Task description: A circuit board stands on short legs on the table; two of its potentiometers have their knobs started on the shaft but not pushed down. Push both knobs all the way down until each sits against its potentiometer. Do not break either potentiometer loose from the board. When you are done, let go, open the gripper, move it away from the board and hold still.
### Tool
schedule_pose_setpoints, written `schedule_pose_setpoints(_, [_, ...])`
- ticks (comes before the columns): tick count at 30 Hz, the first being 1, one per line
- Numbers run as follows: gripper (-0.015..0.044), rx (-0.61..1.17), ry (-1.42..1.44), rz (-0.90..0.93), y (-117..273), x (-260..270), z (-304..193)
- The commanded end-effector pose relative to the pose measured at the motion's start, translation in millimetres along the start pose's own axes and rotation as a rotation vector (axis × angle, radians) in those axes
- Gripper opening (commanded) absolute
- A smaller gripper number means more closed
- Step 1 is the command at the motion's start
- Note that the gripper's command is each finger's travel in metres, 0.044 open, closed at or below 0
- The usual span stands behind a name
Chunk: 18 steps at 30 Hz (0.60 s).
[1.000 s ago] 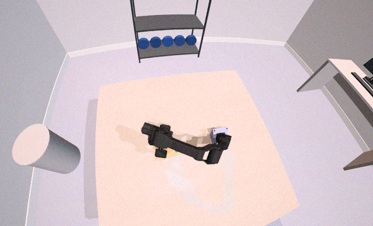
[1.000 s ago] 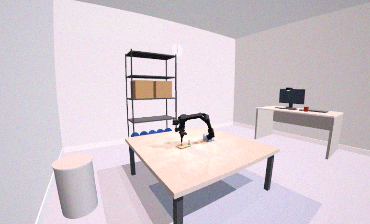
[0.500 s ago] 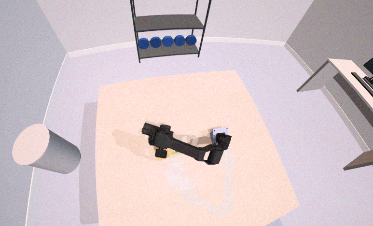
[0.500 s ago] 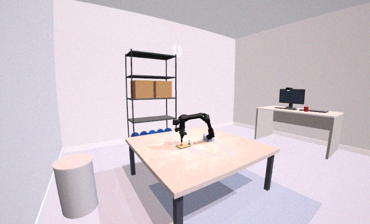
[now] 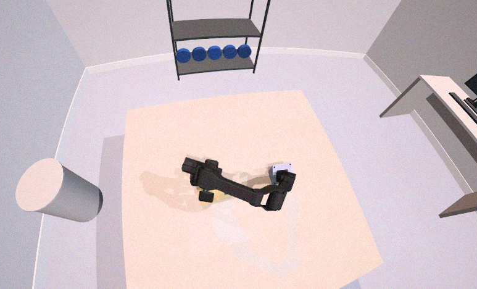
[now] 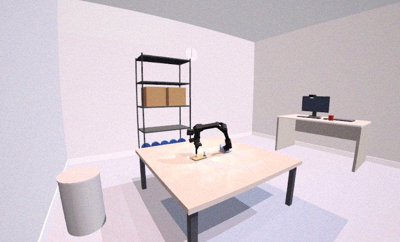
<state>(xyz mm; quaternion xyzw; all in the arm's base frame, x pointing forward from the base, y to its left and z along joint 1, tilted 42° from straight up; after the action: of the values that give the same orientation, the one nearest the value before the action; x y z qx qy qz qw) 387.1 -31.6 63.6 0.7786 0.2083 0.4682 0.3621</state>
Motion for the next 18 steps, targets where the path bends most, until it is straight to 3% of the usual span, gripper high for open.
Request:
schedule_pose_setpoints(1, [0.0, 0.038, 0.012, 0.0, -24.8, 4.4, -0.3])
schedule_pose_setpoints(18, [0.0, 0.038, 0.012, 0.001, -30.9, 4.5, -0.6])
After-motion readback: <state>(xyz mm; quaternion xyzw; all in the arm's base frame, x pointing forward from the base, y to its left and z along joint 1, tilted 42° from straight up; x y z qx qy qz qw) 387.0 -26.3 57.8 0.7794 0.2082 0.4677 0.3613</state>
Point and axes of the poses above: the point midway between the two fingers, 35 mm back from their tips, its own y axis back along the fingers, its own x axis across the jaws, z = x × y, the point moved 1 cm from there along y, back along the fingers, and after that the axes turned 14 degrees about -y, right-handed, at the moved point
